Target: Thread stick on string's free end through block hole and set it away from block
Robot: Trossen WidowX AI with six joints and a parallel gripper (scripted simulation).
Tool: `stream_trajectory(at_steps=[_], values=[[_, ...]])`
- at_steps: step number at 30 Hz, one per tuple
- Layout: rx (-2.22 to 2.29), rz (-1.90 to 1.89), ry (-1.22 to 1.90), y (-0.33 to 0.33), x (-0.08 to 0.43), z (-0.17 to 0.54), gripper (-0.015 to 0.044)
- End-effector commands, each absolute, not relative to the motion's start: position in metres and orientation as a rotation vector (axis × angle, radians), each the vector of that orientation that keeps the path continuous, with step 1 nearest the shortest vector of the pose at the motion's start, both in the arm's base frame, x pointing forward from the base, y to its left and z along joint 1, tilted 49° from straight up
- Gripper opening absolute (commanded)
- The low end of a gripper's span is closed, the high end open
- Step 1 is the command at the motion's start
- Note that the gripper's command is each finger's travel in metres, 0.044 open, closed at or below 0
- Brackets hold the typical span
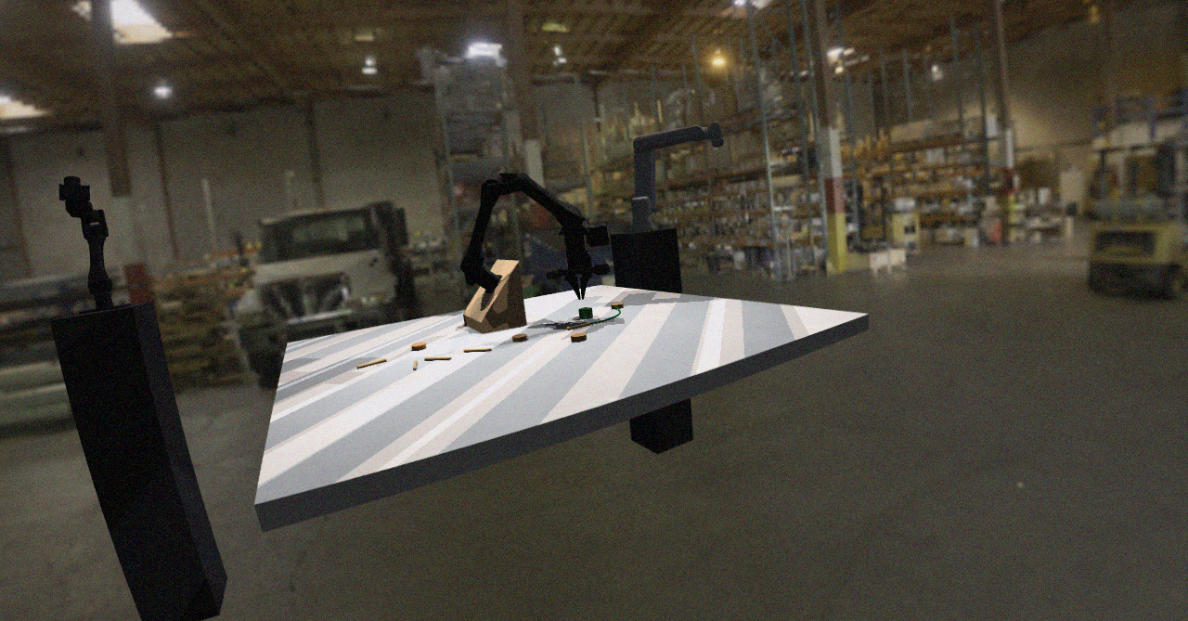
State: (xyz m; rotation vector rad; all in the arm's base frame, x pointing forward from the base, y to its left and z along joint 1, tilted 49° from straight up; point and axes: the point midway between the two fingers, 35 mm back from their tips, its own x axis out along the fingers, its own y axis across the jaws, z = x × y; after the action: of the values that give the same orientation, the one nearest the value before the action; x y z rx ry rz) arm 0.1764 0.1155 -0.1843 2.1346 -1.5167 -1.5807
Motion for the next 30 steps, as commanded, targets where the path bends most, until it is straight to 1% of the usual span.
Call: stream_trajectory(at_steps=[1,16,25,27,30], values=[[2.135,-1.581,-1.517,0.1155,0.1764,-0.1843,0.0],[2.135,-1.581,-1.517,0.1155,0.1764,-0.1843,0.0],[2.135,-1.581,-1.517,0.1154,0.1764,-0.1843,0.0236],[2.135,-1.581,-1.517,0.1154,0.1764,-0.1843,0.0241],[2.135,-1.581,-1.517,0.1154,0.1764,-0.1843,0.0162]])
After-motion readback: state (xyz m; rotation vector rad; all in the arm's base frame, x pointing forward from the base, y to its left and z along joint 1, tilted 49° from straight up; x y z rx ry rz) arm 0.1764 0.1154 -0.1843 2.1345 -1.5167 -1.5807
